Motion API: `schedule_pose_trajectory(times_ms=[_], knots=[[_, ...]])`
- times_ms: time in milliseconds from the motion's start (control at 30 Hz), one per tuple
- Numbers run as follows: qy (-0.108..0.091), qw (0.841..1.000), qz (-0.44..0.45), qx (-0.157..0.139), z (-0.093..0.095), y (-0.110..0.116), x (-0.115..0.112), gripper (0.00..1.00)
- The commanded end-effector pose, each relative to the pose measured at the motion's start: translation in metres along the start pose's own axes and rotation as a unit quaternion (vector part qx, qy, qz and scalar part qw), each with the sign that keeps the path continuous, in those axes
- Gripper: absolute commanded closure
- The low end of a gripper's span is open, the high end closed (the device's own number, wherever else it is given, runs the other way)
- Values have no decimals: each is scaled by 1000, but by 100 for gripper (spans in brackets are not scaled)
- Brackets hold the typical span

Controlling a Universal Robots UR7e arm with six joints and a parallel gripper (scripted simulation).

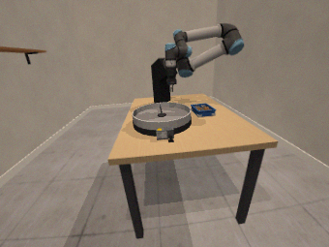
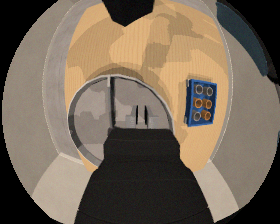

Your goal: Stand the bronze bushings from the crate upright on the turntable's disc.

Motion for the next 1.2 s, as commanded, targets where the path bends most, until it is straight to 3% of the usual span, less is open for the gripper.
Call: schedule_pose_trajectory(times_ms=[0, 100, 167, 533, 1167], knots=[[-2, 1000, 0, 0, 9, 0, 39, 64], [-2, 1000, 0, 0, 16, 0, 63, 64], [-2, 1000, 0, 0, 16, 0, 63, 64], [-1, 1000, 0, 0, 42, -1, 157, 64], [-3, 1000, 0, 2, 66, -1, 229, 64]])
Point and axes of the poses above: the point where the finger pads meet when closed, its own z axis out along the fingers, its own x axis across the jaws, y = z × x, the point moved 2 cm from there along -z, back along the fingers, and after that the axes turned 1 degree about z, right-handed, at the moved point
